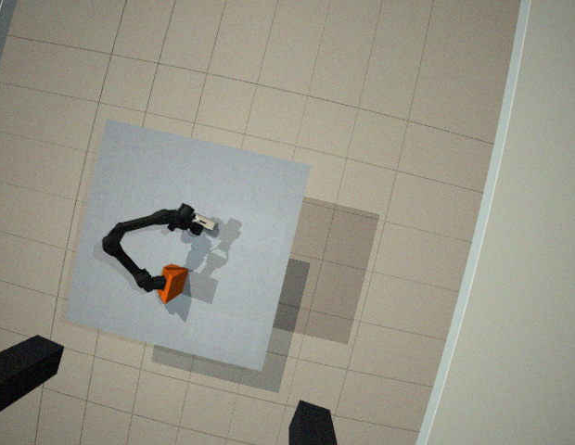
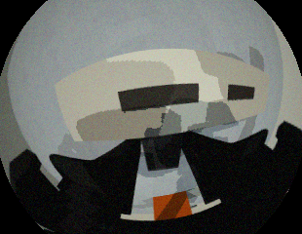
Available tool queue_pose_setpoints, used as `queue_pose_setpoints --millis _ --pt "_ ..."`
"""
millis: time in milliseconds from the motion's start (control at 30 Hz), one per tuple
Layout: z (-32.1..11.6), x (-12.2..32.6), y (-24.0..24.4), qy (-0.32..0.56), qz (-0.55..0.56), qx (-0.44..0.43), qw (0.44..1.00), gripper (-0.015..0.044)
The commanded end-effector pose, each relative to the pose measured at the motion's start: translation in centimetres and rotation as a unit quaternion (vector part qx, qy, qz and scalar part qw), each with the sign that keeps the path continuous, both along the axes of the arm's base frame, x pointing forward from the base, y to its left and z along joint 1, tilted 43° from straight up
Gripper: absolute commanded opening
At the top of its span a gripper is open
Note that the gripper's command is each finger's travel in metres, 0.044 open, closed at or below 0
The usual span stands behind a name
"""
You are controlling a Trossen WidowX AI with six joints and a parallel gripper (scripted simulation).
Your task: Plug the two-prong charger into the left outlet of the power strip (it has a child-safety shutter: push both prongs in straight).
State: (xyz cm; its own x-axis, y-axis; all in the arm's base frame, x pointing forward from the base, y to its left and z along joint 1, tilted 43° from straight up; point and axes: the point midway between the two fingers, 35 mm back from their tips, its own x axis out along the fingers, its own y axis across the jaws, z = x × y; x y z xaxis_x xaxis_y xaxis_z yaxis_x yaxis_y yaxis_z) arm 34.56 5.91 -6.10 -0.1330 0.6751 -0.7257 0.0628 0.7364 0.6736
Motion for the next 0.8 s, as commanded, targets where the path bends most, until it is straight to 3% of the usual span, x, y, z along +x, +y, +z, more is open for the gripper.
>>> queue_pose_setpoints --millis 0,200,767 --pt "-0.02 0.0 0.02 0.0 0.0 0.0 1.0 0.0289" --pt "-0.02 -0.01 0.02 0.0 0.0 0.0 1.0 0.044" --pt "0.01 -0.43 0.01 -0.005 0.0 0.0 1.0 0.044"
